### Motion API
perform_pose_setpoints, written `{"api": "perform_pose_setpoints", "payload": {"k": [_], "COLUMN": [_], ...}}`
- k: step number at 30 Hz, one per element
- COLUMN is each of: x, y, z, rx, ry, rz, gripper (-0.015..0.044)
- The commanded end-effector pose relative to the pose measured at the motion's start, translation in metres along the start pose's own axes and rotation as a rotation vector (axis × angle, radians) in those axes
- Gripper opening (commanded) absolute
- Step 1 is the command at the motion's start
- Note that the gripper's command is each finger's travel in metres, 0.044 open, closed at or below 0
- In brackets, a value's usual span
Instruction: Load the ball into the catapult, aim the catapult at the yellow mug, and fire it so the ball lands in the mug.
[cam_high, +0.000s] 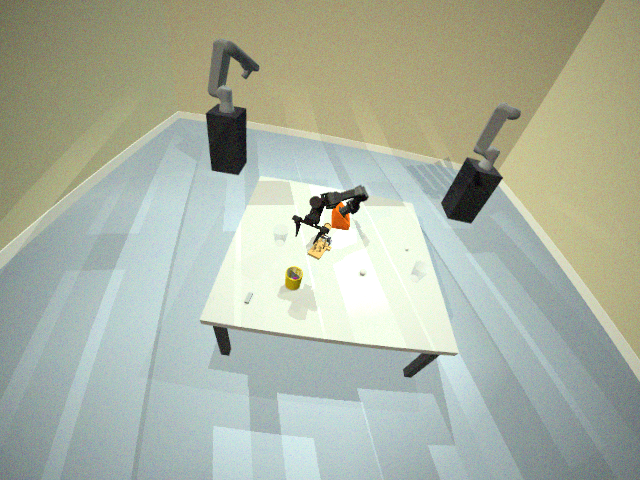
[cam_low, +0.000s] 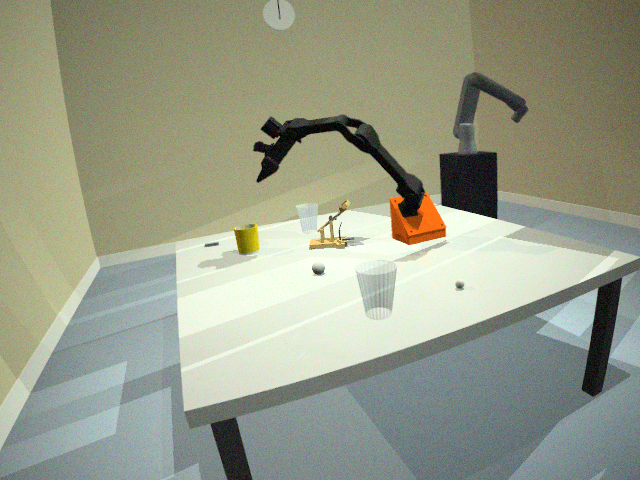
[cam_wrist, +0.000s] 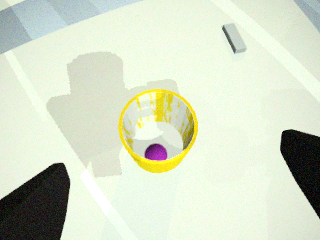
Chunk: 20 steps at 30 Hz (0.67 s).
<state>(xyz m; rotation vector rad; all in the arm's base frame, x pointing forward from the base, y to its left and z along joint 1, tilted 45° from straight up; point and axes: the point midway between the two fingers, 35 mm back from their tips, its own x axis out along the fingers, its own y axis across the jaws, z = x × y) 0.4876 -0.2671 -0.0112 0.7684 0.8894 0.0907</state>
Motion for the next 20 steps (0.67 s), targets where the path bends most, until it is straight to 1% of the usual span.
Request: {"api": "perform_pose_setpoints", "payload": {"k": [1, 20], "x": [-0.0032, -0.0004], "y": [0.0038, 0.0008], "z": [-0.0019, -0.0032], "rx": [-0.002, 0.005], "ry": [-0.001, 0.004], "rz": [0.006, 0.003], "gripper": [0.0440, 0.0440]}}
